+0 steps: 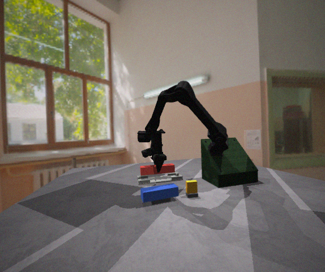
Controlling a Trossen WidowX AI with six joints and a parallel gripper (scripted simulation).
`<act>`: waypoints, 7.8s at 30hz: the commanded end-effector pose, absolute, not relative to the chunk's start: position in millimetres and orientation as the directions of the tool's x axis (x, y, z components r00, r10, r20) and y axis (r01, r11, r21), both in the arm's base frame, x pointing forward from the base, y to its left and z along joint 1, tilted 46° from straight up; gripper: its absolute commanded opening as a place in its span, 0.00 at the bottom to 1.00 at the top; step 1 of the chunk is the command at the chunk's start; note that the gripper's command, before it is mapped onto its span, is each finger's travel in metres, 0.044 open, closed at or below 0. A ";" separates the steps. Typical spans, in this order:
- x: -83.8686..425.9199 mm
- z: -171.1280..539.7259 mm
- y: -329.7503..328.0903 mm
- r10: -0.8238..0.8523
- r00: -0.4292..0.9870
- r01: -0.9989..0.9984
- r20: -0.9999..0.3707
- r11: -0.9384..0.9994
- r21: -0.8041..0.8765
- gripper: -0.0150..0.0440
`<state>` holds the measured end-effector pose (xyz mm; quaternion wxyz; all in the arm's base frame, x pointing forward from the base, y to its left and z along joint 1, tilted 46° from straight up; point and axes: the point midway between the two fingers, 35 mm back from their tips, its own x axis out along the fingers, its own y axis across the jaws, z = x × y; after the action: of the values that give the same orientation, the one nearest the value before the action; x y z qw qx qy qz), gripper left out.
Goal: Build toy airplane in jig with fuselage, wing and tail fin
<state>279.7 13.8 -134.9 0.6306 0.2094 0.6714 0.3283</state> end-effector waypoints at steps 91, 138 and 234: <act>297.2 104.4 144.6 0.706 -0.120 -0.239 -0.698 0.662 0.710 1.00; 285.9 41.0 210.7 0.709 -0.120 -0.239 -0.695 0.659 0.713 1.00; 321.7 74.0 91.6 0.693 -0.113 -0.545 -0.712 0.556 0.627 0.25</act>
<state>317.5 99.7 84.3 0.6591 0.0880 0.5966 0.4494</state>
